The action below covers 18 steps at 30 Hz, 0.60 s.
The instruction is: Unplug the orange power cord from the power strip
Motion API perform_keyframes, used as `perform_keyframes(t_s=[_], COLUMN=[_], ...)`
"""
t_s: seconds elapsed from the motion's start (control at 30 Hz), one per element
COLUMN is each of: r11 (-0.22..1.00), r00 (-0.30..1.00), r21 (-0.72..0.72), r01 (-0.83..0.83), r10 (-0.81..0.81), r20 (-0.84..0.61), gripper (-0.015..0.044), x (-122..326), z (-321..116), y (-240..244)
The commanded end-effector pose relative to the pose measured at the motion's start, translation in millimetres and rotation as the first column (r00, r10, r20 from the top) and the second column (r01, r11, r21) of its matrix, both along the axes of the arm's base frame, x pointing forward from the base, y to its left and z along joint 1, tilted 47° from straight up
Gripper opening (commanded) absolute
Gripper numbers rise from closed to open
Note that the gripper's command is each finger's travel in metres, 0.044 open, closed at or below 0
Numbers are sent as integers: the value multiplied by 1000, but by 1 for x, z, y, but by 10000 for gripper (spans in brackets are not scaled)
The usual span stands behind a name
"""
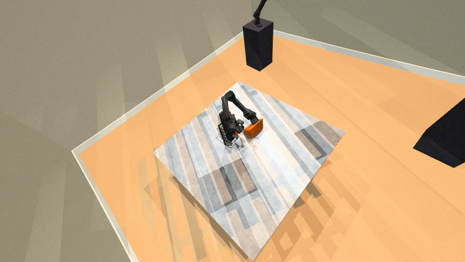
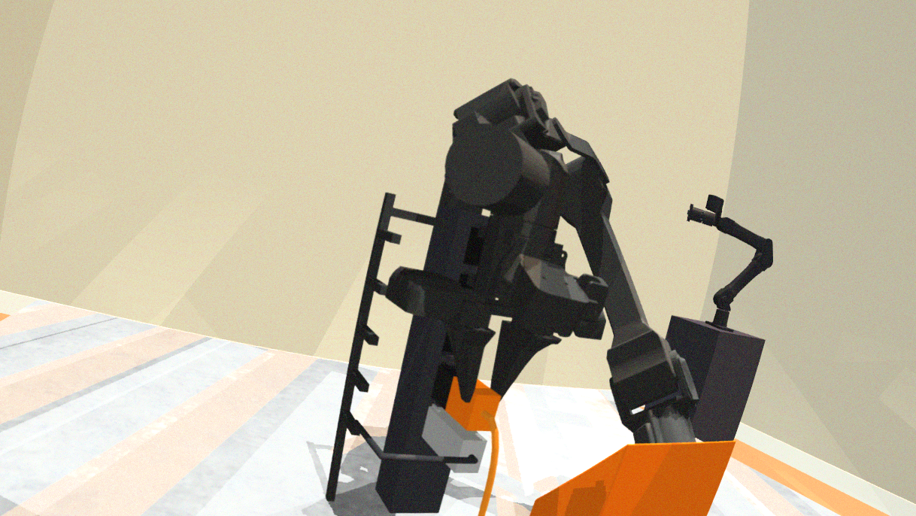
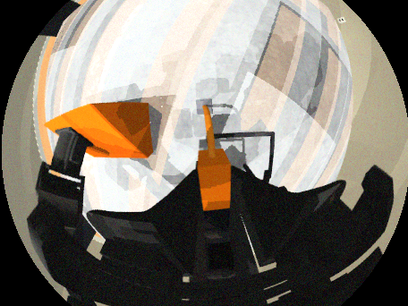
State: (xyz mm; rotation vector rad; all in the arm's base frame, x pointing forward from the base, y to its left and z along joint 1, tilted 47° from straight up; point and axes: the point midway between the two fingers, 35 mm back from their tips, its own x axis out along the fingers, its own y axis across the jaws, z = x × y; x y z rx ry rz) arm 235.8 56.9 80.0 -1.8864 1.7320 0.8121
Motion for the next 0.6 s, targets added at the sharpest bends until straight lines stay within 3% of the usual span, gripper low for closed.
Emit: perform_keyframes(t_s=[0.0,0.13,0.57], r11=[1000,1000,1000], r00=[1000,1000,1000], r21=[0,0,3], r01=[-1,-1,-2], r10=[1,1,2], r20=[-2,-2,-1], gripper=[41,0,0], x=[0,0,-1], z=[0,0,-13], y=[0,1,14])
